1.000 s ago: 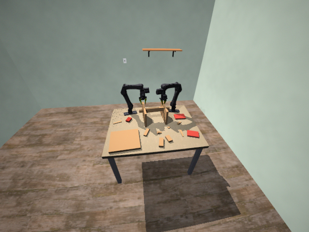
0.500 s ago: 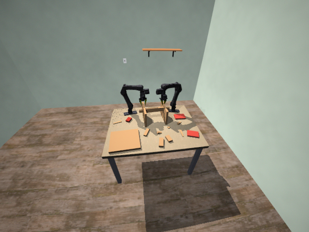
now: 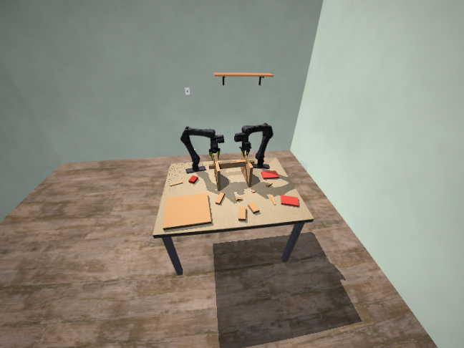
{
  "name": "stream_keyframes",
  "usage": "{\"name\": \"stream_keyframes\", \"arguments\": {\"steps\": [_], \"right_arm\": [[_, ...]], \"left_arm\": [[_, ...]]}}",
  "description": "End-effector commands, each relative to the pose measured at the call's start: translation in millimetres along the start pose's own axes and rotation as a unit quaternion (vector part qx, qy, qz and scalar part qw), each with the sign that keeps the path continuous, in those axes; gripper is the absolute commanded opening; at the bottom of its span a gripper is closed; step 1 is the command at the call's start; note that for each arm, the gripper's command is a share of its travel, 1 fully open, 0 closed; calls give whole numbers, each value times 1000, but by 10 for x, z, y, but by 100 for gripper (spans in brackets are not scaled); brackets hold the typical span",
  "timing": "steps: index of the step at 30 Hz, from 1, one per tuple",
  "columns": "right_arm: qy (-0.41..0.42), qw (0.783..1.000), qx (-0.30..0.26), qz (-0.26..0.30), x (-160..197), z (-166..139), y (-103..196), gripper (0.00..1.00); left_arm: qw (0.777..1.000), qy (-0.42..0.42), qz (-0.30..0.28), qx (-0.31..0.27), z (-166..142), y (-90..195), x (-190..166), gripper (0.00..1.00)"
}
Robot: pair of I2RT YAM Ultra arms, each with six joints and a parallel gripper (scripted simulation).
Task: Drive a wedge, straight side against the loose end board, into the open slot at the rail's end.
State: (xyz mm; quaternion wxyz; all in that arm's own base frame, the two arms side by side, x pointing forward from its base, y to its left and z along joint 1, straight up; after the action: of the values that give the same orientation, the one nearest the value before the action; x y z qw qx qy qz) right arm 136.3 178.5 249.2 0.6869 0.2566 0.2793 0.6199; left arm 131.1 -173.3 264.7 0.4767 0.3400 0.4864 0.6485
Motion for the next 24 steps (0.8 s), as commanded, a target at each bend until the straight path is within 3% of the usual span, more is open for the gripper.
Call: {"name": "stream_keyframes", "arguments": {"steps": [1, 3, 4, 19, 24], "right_arm": [[-12, 1000, -13, 4, -42, 17, -33, 53], [-18, 1000, -15, 10, -12, 75, 13, 53], [-26, 999, -16, 16, -4, 103, 34, 0], [-21, 1000, -16, 16, -12, 92, 50, 0], [-21, 1000, -16, 16, -12, 92, 50, 0]], "left_arm": [[1000, 2, -6, -7, 34, 58, 55, 0], [1000, 2, -6, -7, 34, 58, 55, 0], [1000, 2, -6, -7, 34, 58, 55, 0], [1000, 2, -6, -7, 34, 58, 55, 0], [998, 5, -59, -2, 7, 89, -246, 0]]}}
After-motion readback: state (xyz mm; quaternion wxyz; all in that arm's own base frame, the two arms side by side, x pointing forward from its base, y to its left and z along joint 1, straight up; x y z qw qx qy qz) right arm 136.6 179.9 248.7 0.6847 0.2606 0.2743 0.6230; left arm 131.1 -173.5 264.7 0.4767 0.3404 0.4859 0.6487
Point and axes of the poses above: on each arm, the point where the finger pads meet when closed, its own y axis back along the fingers, its own x axis across the jaws, z = x × y, the point moved 6 cm from there along y, back along the fingers, and after that the axes turned 4 degrees about y, right-handed, at the moved point
